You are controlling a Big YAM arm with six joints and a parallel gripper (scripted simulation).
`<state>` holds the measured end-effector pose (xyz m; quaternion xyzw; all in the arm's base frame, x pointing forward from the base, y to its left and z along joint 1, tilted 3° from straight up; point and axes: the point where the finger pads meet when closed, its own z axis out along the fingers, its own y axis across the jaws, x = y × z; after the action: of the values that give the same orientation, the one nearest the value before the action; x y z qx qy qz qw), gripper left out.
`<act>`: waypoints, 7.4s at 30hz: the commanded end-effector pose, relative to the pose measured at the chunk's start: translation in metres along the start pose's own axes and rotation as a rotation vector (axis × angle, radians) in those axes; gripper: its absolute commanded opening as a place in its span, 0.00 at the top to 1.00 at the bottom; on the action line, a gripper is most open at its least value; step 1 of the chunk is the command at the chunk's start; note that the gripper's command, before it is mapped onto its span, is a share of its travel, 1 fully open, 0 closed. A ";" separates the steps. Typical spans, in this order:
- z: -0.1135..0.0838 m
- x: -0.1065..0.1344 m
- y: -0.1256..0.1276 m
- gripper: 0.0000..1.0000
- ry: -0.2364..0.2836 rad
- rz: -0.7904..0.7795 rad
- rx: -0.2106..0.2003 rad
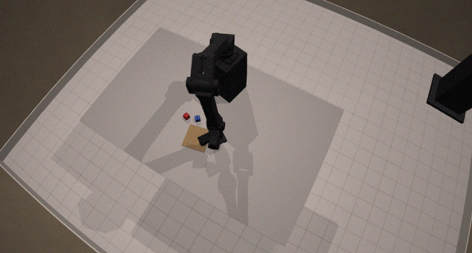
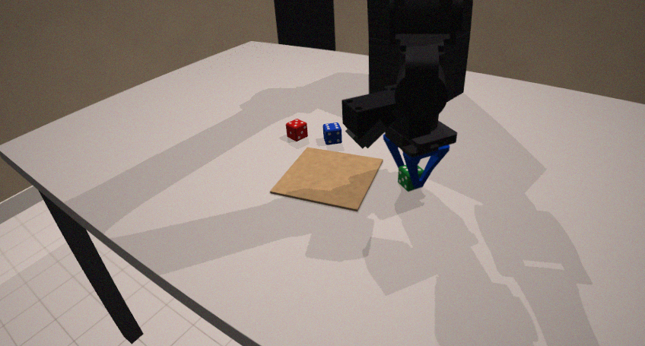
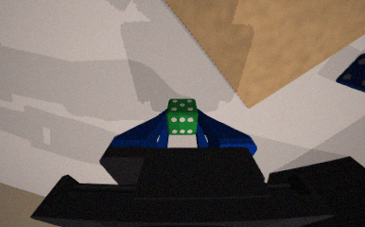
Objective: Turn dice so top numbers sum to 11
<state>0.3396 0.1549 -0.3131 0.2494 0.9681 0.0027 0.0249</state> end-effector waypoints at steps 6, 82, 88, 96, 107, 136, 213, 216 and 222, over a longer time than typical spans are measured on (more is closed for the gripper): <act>0.000 -0.004 -0.001 0.74 -0.005 0.006 -0.005; -0.096 -0.010 0.005 0.74 0.000 -0.289 0.001; -0.098 -0.016 0.009 0.74 -0.005 -0.520 -0.004; -0.093 -0.018 0.010 0.74 0.000 -0.753 -0.001; -0.091 -0.024 0.016 0.74 -0.003 -1.154 -0.003; -0.090 -0.041 0.029 0.74 -0.018 -2.122 -0.001; -0.033 -0.049 0.042 0.74 0.295 -2.306 1.077; -0.026 -0.046 0.036 0.74 0.309 -2.310 1.078; -0.026 -0.045 0.032 0.74 0.324 -2.314 1.079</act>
<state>0.3843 0.1599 -0.2919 -0.7587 0.4846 -0.3787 -0.2148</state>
